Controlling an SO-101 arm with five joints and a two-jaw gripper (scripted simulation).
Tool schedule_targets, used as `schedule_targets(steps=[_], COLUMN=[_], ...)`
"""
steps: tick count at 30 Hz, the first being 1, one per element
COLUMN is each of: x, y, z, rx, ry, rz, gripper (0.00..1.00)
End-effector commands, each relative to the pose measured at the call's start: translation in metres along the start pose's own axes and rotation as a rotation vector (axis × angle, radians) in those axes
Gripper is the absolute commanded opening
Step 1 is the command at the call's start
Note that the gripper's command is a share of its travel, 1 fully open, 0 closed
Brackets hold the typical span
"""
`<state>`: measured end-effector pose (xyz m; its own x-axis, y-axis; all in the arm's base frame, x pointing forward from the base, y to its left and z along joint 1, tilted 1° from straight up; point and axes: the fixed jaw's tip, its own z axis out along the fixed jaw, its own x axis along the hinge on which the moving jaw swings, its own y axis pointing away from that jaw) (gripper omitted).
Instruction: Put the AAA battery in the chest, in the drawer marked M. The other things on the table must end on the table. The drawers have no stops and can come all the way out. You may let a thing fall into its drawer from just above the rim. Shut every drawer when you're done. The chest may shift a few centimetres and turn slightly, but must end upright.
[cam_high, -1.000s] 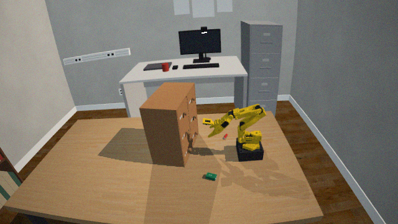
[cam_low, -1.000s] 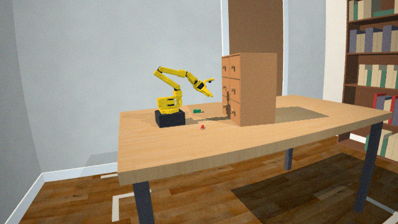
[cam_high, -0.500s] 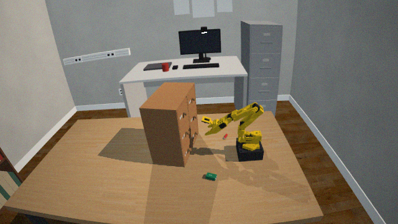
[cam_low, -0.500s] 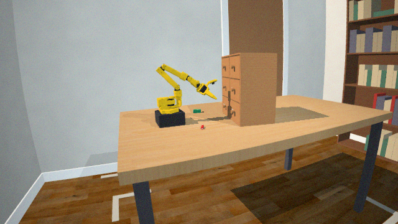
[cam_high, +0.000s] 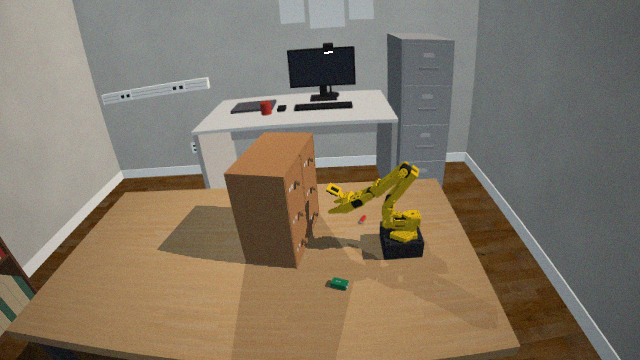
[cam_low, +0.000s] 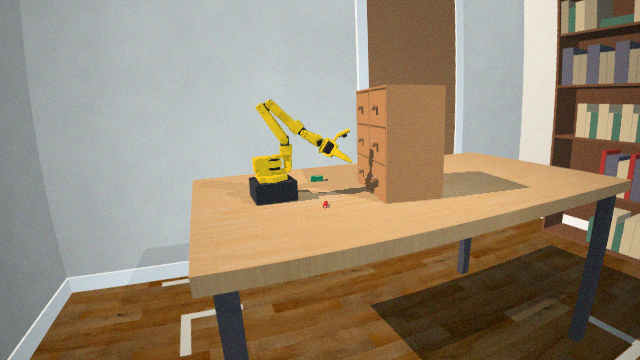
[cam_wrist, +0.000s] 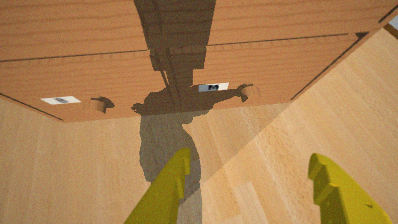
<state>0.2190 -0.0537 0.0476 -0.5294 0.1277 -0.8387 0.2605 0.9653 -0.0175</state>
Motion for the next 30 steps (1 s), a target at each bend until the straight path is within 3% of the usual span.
schedule_targets(steps=[1, 20, 30], x=[0.002, 0.0, 0.0], y=[-0.008, -0.044, -0.045], z=[0.002, -0.005, -0.005], rx=[0.032, 0.176, 0.18], ry=[-0.037, -0.21, -0.215], rz=[0.034, 0.116, 0.118], gripper=[0.34, 0.28, 0.26])
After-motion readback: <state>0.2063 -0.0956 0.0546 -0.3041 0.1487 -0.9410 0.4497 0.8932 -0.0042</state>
